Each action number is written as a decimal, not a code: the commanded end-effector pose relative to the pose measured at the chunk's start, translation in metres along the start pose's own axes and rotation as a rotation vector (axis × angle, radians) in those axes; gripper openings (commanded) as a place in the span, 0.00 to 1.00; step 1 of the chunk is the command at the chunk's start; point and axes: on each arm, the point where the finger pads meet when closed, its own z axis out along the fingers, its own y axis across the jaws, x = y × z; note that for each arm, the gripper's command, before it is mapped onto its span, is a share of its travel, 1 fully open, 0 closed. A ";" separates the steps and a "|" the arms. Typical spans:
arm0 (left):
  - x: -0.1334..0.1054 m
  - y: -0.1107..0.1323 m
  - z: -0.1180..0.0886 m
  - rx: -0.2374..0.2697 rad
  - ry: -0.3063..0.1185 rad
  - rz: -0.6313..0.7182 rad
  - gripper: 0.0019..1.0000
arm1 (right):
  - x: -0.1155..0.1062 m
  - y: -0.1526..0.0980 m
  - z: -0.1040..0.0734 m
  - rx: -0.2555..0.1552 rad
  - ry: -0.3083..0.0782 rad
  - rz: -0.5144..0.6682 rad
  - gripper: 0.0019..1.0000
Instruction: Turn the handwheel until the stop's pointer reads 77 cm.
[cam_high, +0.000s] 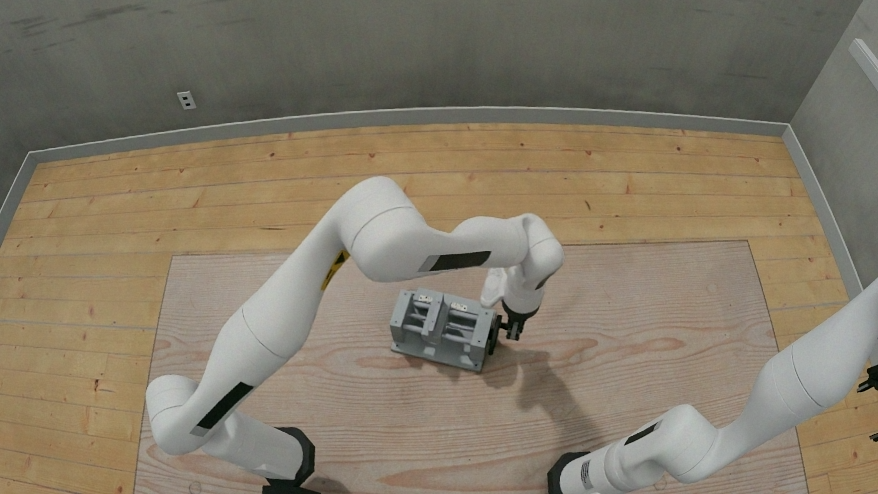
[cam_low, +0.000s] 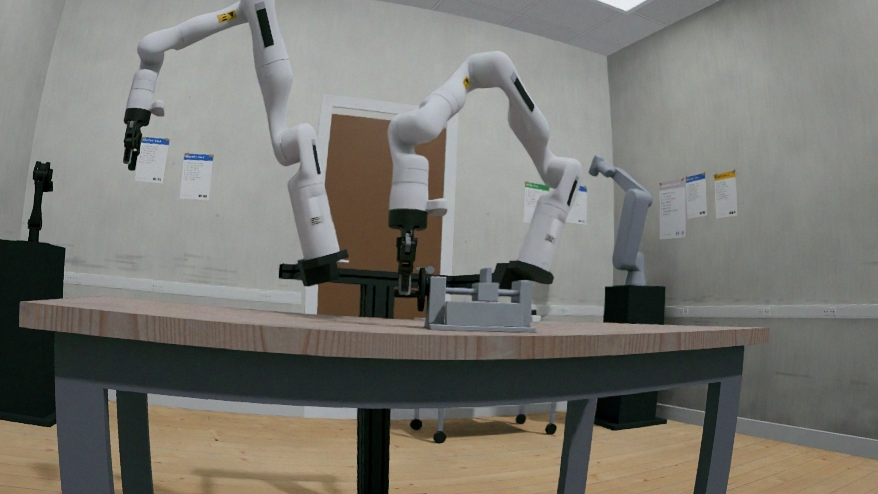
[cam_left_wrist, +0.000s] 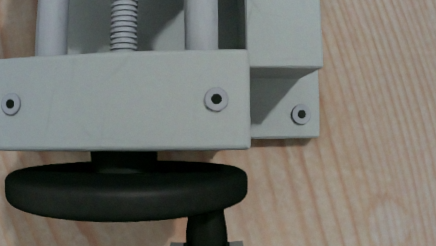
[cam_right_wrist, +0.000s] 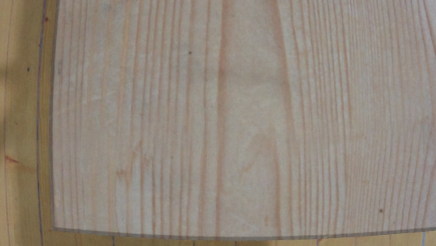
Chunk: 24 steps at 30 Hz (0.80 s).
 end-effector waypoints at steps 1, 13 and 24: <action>0.000 -0.002 0.003 0.000 0.000 0.005 0.16 | 0.001 -0.001 -0.001 0.004 0.005 -0.012 1.00; 0.000 -0.004 0.008 -0.001 -0.001 0.005 0.16 | 0.001 -0.001 -0.001 0.004 0.005 -0.012 1.00; 0.000 -0.008 0.012 -0.002 -0.002 0.005 0.16 | 0.001 -0.001 -0.001 0.004 0.005 -0.012 1.00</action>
